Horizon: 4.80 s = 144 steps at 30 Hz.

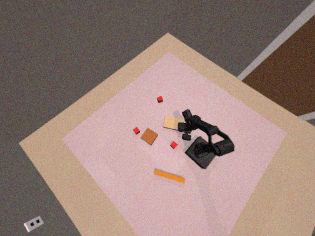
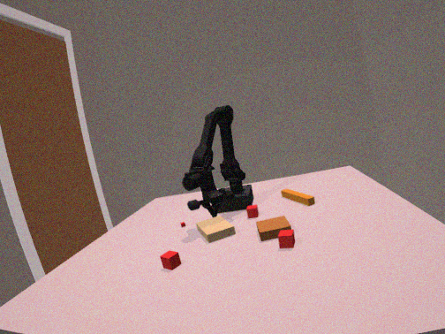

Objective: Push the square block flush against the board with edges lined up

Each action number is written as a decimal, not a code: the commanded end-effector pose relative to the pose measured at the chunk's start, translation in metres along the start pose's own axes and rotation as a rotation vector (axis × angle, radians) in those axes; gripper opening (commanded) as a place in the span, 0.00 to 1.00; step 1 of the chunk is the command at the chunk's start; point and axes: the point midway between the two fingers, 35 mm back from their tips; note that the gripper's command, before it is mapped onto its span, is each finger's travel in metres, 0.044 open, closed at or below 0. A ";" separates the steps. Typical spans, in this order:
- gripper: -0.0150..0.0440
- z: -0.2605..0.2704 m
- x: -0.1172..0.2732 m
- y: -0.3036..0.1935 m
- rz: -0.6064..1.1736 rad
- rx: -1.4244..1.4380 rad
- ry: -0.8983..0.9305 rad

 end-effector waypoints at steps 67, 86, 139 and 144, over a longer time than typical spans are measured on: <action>0.25 0.000 -0.003 0.077 -0.009 0.001 0.001; 0.25 0.000 -0.002 0.100 -0.010 0.001 0.001; 0.25 -0.007 0.051 0.061 -0.008 0.001 0.000; 0.25 -0.012 0.052 0.065 -0.008 -0.086 0.000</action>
Point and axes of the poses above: the point midway between the two fingers, 35 mm back from their tips, its own x axis back along the fingers, its own z axis across the jaws, y = z × x, and after that the axes turned 6 degrees about -x, right-handed
